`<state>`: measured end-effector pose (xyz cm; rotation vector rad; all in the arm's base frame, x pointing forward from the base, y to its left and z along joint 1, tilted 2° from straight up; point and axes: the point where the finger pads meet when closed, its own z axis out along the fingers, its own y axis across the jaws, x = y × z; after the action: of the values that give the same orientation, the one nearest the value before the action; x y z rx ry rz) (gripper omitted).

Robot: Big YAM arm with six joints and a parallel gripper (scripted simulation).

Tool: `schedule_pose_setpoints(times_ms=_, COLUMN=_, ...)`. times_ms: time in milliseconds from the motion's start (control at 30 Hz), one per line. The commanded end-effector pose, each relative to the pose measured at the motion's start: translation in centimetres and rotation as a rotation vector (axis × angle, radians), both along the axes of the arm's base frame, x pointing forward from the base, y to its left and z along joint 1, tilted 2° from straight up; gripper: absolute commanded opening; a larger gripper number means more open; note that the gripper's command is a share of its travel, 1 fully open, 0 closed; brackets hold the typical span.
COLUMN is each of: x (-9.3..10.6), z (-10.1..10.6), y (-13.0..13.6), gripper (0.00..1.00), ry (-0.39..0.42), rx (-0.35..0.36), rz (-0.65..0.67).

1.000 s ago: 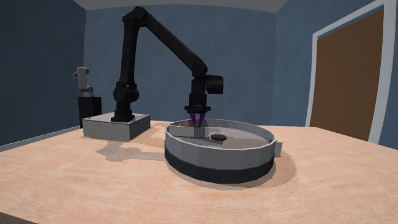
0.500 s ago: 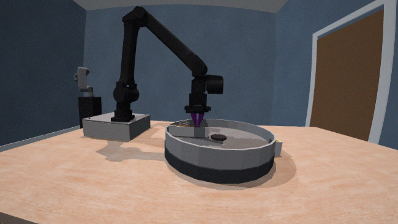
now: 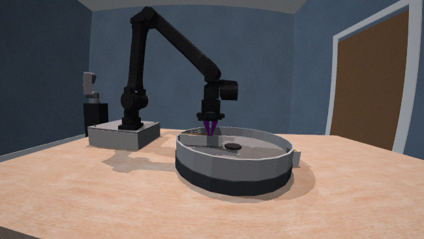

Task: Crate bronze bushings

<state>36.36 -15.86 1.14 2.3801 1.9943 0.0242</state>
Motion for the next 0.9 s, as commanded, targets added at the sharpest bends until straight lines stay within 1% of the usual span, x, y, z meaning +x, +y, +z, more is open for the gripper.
schedule_pose_setpoints(times_ms=0, x=-0.4, z=-0.7, y=-0.4, gripper=0.0, ry=0.014, rx=-0.005, rz=0.0)
schedule_pose_setpoints(times_ms=767, x=-0.6, z=-0.6, y=-0.3, gripper=0.0, ry=0.022, rx=-0.001, rz=0.0)
schedule_pose_setpoints(times_ms=800, x=-0.8, z=-0.5, y=-0.2, gripper=0.0, ry=0.03, rx=0.002, rz=0.0)
schedule_pose_setpoints(times_ms=833, x=-0.6, z=0.1, y=-0.3, gripper=0.0, ry=0.017, rx=-0.003, rz=0.0)
schedule_pose_setpoints(times_ms=867, x=-0.2, z=1.3, y=-0.4, gripper=0.0, ry=-0.007, rx=-0.014, rz=0.0)
